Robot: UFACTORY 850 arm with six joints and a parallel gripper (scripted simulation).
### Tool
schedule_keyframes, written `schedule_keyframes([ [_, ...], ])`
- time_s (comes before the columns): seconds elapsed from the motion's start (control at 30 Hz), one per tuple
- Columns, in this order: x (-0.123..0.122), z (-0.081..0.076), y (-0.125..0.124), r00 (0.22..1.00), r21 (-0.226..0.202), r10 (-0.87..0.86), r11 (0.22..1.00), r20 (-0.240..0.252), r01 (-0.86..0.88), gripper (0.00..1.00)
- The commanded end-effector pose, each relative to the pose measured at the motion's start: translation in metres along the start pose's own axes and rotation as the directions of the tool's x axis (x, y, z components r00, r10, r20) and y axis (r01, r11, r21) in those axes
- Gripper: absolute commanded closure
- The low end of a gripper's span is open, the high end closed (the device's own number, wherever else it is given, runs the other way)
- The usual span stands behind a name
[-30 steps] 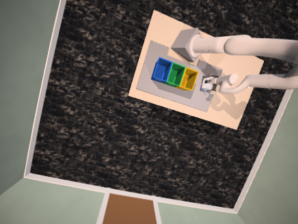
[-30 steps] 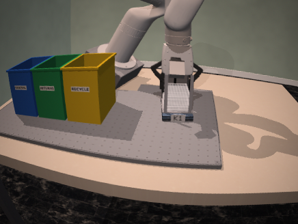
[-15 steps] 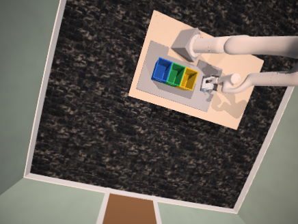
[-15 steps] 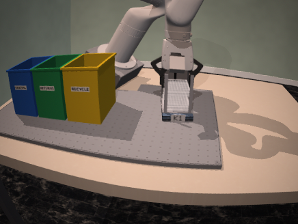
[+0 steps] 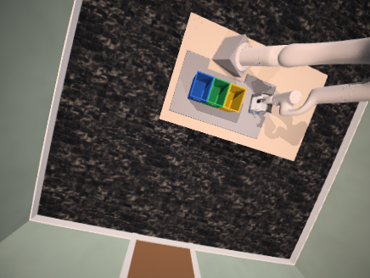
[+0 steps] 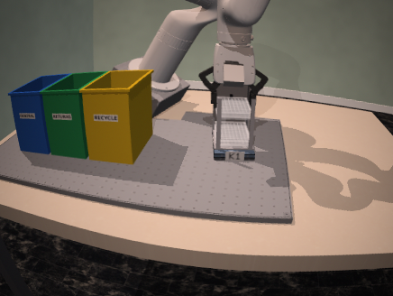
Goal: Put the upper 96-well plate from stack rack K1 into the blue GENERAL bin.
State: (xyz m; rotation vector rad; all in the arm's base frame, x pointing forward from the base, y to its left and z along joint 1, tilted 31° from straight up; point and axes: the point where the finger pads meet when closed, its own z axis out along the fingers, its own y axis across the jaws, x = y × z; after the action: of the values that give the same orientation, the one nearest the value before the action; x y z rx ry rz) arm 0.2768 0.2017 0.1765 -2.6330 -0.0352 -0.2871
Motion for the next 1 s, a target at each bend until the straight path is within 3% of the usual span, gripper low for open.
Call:
schedule_keyframes([
  [0.0, 0.000, -0.009, 0.000, 1.000, 0.000, 0.000, 1.000, 0.004, 0.000, 1.00],
  [0.97, 0.001, -0.050, 0.000, 1.000, 0.000, 0.000, 1.000, 0.004, 0.000, 1.00],
])
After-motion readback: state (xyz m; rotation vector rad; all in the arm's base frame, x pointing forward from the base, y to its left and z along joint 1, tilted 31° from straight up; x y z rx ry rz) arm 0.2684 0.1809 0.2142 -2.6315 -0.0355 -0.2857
